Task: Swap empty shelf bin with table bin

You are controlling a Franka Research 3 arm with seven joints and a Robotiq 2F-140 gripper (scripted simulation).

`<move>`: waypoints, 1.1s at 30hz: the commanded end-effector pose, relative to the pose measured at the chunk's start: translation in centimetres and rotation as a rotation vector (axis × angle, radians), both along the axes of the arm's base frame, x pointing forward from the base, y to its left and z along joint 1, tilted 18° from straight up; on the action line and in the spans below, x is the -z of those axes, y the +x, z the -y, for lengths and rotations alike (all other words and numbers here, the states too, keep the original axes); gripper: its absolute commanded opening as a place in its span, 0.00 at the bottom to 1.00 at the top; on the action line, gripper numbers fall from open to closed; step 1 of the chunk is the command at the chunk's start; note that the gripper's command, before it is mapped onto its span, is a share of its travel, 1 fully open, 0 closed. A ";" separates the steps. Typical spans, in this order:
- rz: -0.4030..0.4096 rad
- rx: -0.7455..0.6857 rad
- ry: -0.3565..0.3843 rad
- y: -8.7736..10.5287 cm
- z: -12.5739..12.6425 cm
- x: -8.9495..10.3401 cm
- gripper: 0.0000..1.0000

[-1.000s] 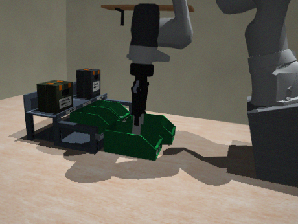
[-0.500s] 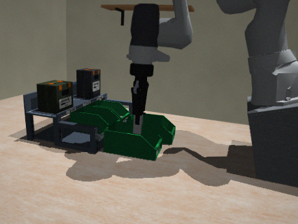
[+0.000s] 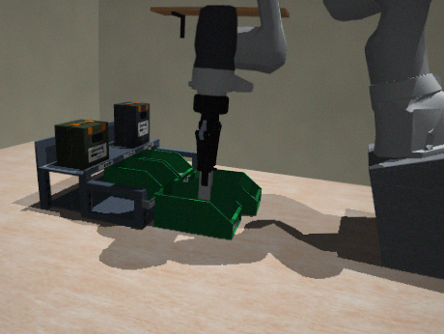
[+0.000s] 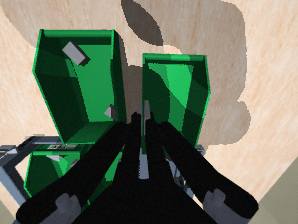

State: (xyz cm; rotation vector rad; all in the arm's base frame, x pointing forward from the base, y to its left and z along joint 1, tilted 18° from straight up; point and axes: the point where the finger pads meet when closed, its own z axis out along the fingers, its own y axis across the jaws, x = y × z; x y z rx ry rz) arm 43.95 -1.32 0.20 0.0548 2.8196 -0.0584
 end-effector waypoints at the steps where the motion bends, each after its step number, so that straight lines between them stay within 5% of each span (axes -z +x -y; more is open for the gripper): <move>1: -0.015 0.007 -0.007 0.1 0.2 0.0 0.00; 21: -0.015 0.007 -0.007 0.0 0.2 -0.4 0.00; 33: -0.015 0.007 -0.007 -0.8 0.1 -2.9 0.00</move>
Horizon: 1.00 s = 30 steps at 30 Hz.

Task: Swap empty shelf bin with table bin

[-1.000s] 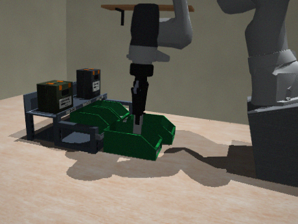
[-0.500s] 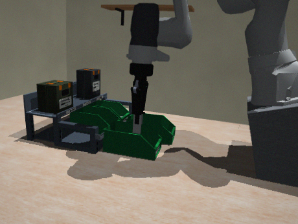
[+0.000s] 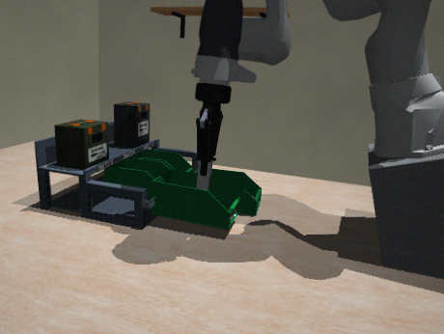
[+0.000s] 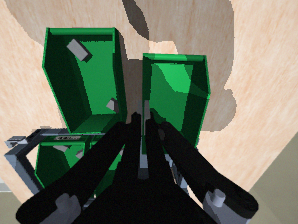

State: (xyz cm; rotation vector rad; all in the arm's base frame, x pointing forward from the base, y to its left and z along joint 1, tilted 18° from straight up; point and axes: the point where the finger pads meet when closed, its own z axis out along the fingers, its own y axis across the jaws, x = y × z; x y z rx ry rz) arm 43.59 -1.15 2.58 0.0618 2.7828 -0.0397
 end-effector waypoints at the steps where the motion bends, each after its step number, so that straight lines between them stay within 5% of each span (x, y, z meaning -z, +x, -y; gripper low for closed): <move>1: -0.053 0.004 -0.019 -0.5 0.2 -0.8 0.00; 30: -0.053 0.004 -0.019 -2.1 -0.1 -5.8 0.00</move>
